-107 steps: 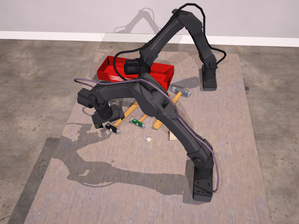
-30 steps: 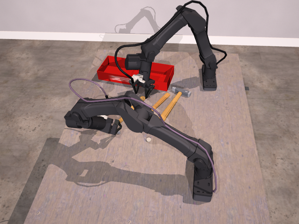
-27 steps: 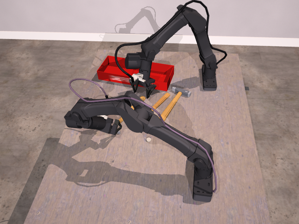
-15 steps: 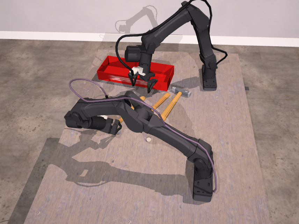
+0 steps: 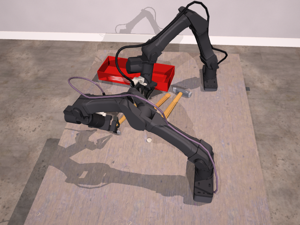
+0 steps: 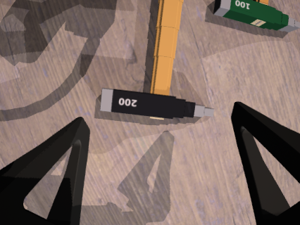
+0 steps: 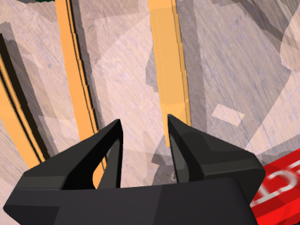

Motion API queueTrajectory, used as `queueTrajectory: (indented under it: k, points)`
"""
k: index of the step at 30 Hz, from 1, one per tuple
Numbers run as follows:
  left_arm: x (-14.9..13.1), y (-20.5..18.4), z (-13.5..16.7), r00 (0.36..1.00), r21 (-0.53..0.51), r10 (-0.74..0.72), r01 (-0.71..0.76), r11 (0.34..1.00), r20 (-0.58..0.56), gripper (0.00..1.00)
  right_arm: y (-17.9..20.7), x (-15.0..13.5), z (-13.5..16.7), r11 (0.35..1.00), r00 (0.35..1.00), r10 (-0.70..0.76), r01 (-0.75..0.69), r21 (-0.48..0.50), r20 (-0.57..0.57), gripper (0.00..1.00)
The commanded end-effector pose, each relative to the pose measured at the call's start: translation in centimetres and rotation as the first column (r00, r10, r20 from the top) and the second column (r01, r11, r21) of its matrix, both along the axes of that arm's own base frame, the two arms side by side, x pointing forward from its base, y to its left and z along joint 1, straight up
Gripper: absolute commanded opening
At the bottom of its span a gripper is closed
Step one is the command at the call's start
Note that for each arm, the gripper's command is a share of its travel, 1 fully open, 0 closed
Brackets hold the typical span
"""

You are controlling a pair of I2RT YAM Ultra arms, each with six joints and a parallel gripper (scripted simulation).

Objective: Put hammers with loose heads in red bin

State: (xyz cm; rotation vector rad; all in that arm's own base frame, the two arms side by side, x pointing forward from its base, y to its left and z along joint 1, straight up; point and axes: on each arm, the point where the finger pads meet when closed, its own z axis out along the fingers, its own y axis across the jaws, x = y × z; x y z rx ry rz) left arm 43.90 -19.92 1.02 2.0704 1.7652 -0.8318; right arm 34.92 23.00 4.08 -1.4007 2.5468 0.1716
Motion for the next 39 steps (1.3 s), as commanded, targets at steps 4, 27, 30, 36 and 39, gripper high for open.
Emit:
queueTrajectory:
  k: [4,27,30,36,39]
  points:
    - [0.6,-1.4,5.5,0.966,0.093,0.226,-0.238,0.967,0.122,1.00,5.5,-0.3,-0.5,0.999,0.999,-0.029,0.028,0.026,0.030,0.37]
    - [-5.5,0.0,22.1,0.609,-0.180,0.735,-0.720,0.670,0.299,1.00,8.2,-1.9,-1.4,1.000,1.000,0.000,-0.001,0.025,0.017,0.37]
    - [-7.3,0.4,23.9,0.528,-0.263,0.805,-0.764,0.589,0.269,1.00,8.3,-1.9,-1.4,1.000,1.000,0.001,-0.001,0.025,0.017,0.37]
    - [-13.4,-2.1,25.5,0.481,-0.388,0.867,-0.779,0.492,0.132,1.00,8.3,-1.9,-1.4,1.000,1.000,0.001,-0.001,0.025,0.017,0.37]
    - [-16.5,-3.3,25.6,0.492,-0.429,0.868,-0.773,0.468,0.061,1.00,8.3,-1.9,-1.4,1.000,1.000,0.001,-0.001,0.025,0.017,0.37]
